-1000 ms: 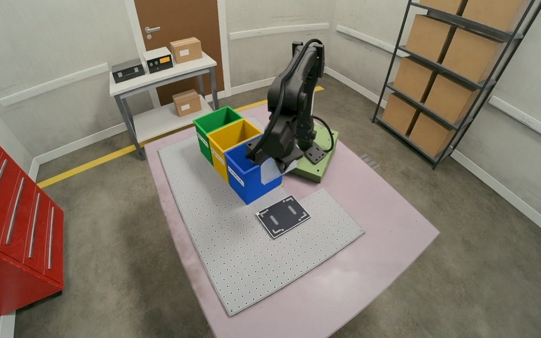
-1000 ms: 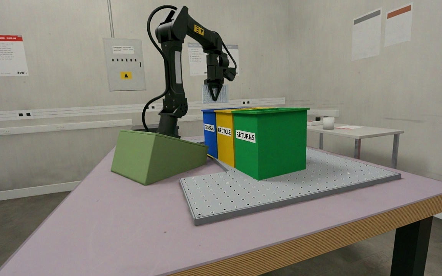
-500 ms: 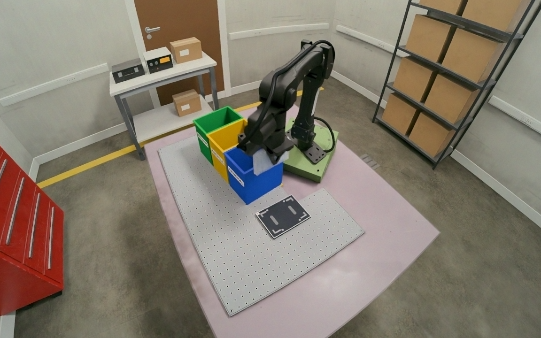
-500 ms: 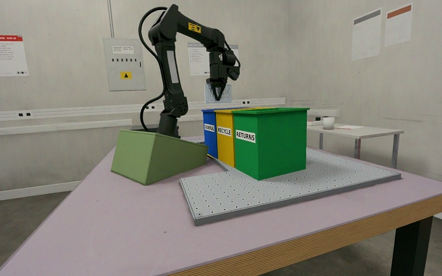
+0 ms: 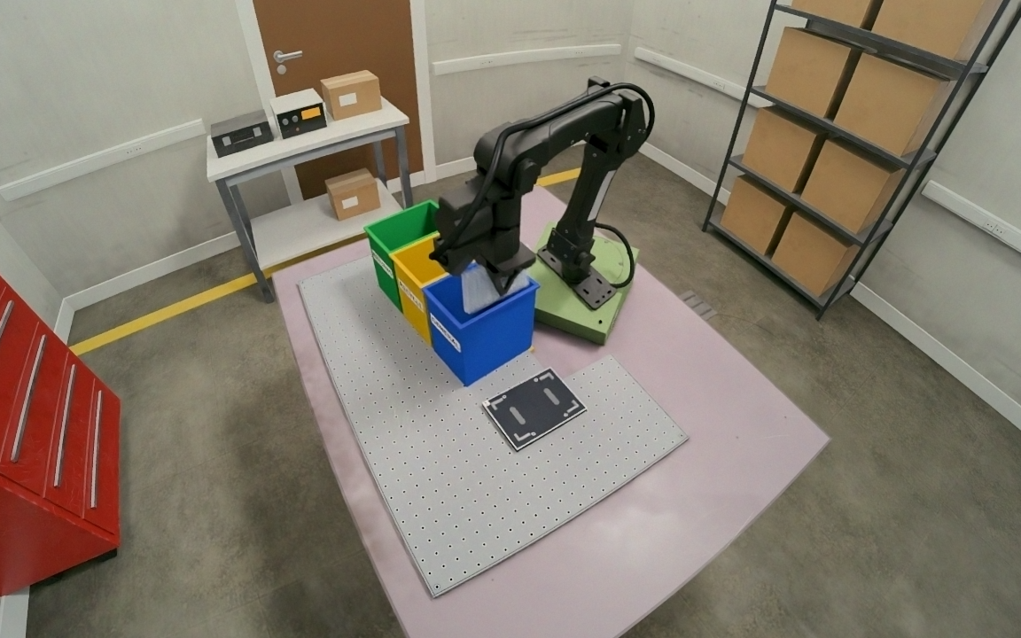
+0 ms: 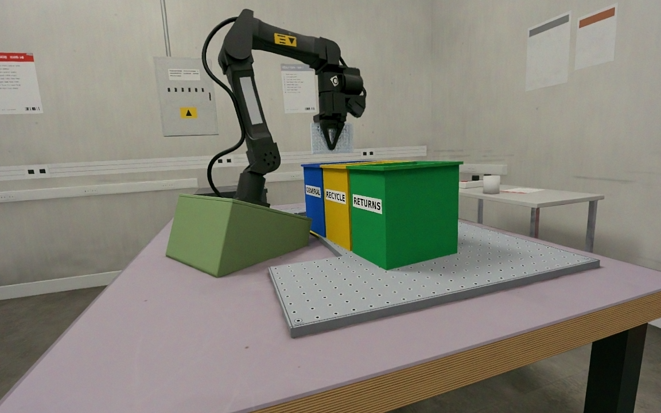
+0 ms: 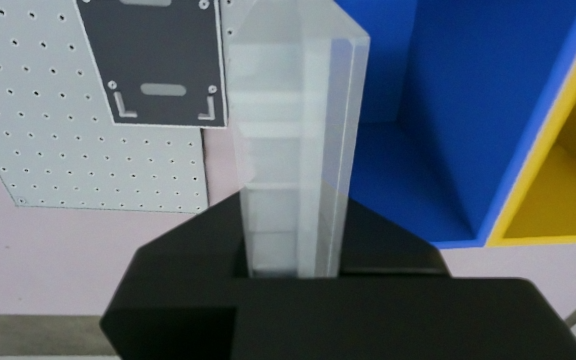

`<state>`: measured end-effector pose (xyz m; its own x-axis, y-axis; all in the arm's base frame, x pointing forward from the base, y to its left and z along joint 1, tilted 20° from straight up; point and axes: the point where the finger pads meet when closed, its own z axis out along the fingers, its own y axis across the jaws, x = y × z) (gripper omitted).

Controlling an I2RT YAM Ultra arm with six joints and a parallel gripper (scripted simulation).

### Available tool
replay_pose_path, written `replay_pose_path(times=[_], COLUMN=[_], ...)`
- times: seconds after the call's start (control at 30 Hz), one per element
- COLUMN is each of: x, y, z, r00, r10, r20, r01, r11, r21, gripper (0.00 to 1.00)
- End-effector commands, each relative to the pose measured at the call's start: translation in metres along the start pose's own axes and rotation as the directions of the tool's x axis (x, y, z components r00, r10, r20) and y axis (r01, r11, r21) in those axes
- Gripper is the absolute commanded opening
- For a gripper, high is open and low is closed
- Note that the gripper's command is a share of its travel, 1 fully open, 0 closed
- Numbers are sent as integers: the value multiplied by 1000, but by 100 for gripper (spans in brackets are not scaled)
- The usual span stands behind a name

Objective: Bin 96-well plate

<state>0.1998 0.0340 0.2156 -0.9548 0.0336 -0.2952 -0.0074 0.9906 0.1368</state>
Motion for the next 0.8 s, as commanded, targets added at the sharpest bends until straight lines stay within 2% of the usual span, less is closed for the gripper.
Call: replay_pose_path(times=[0.0,0.2,0.27,0.37,0.63,0.77], x=[1,4,4,1,-1,5], y=[-7,-28,-28,-38,-66,-63], z=[-12,-3,-3,-5,-6,-7], r00=[998,999,999,999,999,999], r10=[-49,-42,-42,-45,-43,-47], r20=[42,1,1,17,12,25], r01=[50,42,42,45,43,47], r11=[998,999,999,999,999,999], r21=[-26,-30,-30,-27,-30,-24], gripper=[0,0,0,0,0,0])
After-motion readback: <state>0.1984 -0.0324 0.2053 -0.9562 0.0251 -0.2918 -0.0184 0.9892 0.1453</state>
